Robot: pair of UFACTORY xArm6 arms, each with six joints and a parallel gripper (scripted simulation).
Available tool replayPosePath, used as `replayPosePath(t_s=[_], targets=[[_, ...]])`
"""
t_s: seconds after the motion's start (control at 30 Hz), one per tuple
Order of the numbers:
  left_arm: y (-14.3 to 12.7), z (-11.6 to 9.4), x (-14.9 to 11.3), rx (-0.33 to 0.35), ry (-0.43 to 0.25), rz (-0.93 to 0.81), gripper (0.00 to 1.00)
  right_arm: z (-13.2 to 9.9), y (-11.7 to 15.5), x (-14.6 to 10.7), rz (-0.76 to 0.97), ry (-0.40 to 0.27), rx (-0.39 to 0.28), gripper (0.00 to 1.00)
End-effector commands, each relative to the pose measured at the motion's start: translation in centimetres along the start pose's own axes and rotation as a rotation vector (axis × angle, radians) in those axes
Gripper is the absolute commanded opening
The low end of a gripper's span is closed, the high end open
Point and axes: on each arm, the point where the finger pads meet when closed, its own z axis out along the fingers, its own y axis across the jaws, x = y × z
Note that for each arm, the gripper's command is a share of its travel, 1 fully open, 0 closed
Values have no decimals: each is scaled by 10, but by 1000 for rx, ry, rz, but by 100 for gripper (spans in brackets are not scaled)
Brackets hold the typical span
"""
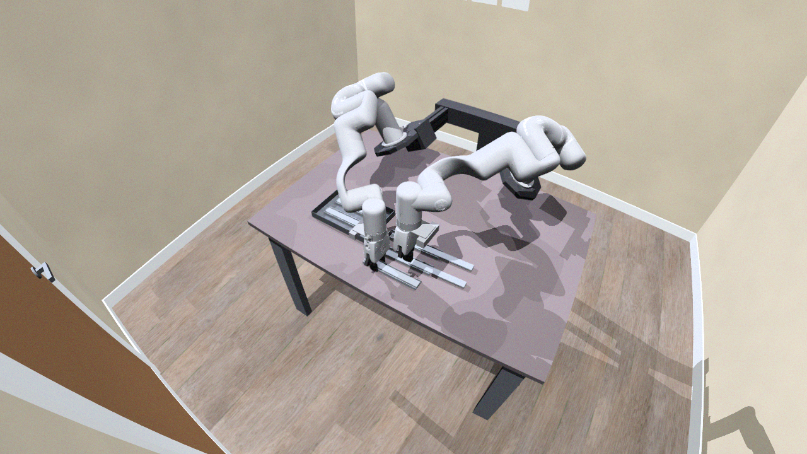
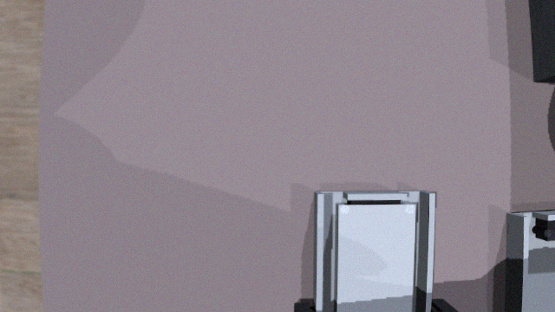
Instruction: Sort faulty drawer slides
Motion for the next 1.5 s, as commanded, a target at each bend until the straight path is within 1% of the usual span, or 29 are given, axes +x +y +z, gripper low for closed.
replayPosePath(t_s=[0.0,0.3,0.53,0.7,0.97,1.03,1.23,1.37,1.47], targets=[[2,-3,0,-5,-2,-1,0,-2,-2,-1,1,-2,4,0],[2,-3,0,-5,-2,-1,0,-2,-2,-1,1,-2,4,0],[2,4,0,-5,-2,-1,0,-2,-2,-1,1,-2,4,0],[2,20,0,-5,-2,-1,0,-2,-2,-1,1,-2,4,0],[2,61,0,-5,-2,-1,0,-2,-2,-1,1,-2,4,0],[2,61,0,-5,-2,-1,0,-2,-2,-1,1,-2,4,0],[2,90,0,-5,-2,-1,0,-2,-2,-1,1,-2,4,0],[2,101,0,-5,-2,-1,0,-2,-2,-1,1,-2,4,0],[2,103,0,-5,-2,-1,0,-2,-2,-1,1,-2,4,0]])
